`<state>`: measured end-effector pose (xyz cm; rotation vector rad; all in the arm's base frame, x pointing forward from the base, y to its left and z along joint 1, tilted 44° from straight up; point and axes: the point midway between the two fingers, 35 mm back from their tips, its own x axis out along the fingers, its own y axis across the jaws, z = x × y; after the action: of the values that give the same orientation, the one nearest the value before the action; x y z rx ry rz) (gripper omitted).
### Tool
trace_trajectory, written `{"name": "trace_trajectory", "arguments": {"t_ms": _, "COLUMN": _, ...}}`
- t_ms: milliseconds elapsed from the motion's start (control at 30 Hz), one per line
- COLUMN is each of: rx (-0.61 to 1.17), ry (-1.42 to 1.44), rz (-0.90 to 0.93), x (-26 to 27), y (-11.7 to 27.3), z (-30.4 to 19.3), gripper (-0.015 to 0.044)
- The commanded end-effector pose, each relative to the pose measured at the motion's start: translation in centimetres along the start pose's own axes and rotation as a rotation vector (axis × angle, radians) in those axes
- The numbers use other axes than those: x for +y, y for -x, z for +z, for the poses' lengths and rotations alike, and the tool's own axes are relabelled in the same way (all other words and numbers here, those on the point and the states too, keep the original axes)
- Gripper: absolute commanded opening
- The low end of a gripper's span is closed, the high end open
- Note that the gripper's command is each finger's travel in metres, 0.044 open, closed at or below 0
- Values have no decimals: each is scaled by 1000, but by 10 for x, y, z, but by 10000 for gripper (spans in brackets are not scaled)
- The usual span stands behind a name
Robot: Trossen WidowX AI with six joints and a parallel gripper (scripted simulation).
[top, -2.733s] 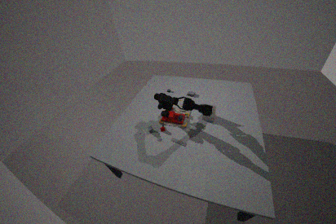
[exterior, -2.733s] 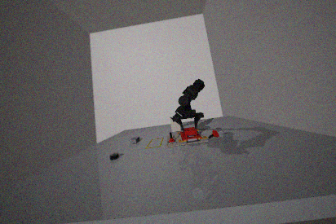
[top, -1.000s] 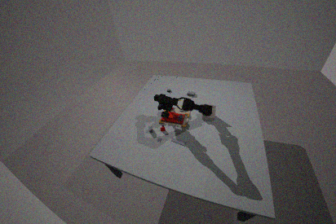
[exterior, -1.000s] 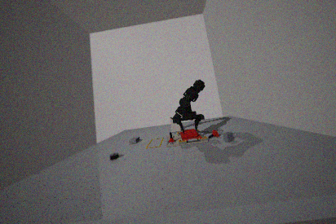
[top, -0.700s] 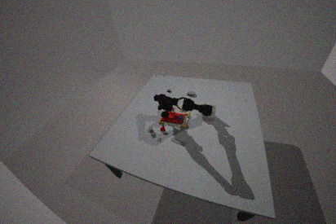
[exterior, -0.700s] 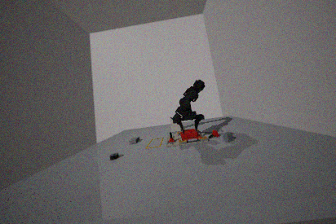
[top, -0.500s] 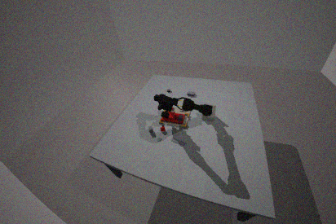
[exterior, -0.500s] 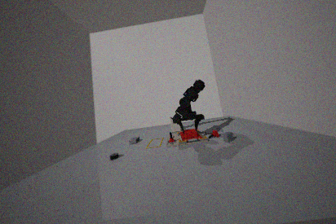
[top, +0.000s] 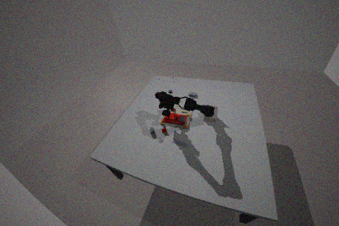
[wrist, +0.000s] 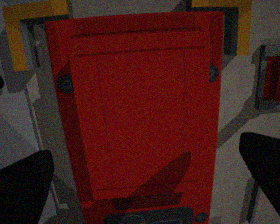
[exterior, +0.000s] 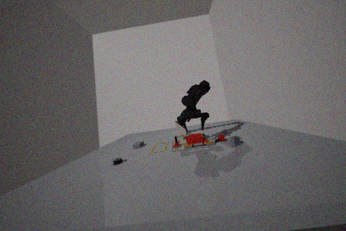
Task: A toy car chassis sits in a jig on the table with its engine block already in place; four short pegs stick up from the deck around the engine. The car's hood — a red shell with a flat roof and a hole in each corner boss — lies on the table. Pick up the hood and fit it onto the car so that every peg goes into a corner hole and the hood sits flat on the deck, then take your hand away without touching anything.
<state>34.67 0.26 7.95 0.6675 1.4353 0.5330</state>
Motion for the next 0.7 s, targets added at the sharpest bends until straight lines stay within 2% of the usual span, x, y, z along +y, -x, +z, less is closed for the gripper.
{"name": "trace_trajectory", "arguments": {"t_ms": 0, "rx": -24, "ry": 9, "rz": -4, "x": -1, "y": 37, "z": 2, "gripper": 440}}
{"name": "trace_trajectory", "arguments": {"t_ms": 667, "rx": -24, "ry": 9, "rz": -4, "x": -1, "y": 39, "z": 2, "gripper": 440}}
